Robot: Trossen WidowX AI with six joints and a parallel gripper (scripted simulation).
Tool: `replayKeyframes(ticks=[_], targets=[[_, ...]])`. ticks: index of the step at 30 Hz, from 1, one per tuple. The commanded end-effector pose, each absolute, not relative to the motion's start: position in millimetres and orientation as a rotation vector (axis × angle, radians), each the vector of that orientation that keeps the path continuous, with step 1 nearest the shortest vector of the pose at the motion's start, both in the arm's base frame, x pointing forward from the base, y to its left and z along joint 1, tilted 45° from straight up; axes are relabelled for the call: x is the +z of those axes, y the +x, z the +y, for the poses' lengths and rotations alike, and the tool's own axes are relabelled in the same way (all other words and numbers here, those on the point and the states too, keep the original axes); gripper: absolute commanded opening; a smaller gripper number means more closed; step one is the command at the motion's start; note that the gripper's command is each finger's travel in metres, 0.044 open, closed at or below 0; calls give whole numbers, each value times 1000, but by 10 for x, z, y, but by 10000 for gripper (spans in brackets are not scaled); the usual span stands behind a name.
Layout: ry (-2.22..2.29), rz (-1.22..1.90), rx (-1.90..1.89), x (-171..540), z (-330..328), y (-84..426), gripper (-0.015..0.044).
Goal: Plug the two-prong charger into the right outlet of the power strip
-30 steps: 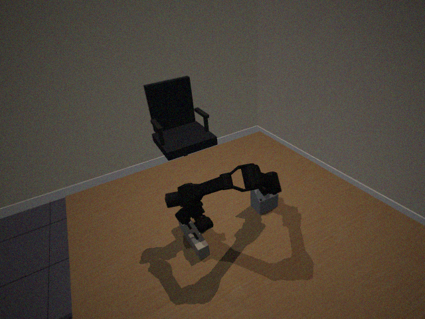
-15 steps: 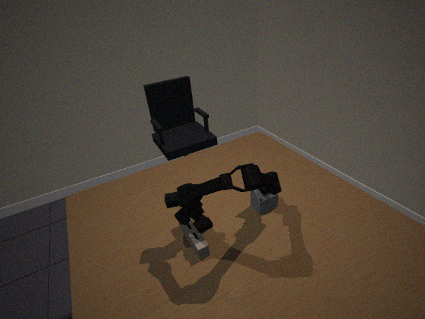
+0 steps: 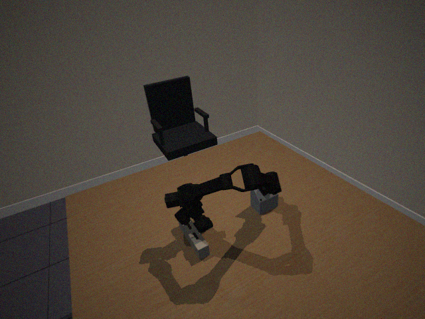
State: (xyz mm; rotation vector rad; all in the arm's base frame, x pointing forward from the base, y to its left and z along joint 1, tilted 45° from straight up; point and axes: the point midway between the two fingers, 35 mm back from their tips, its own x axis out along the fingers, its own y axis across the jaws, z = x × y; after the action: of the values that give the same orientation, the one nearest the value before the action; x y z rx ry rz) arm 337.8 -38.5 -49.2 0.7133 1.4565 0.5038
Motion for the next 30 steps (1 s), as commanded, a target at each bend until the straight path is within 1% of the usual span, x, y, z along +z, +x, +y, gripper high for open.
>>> replayKeyframes(ticks=[1,30], targets=[[698,1435,507,-495,-379,3435,0],[708,1450,504,-491,-384,3377,0]])
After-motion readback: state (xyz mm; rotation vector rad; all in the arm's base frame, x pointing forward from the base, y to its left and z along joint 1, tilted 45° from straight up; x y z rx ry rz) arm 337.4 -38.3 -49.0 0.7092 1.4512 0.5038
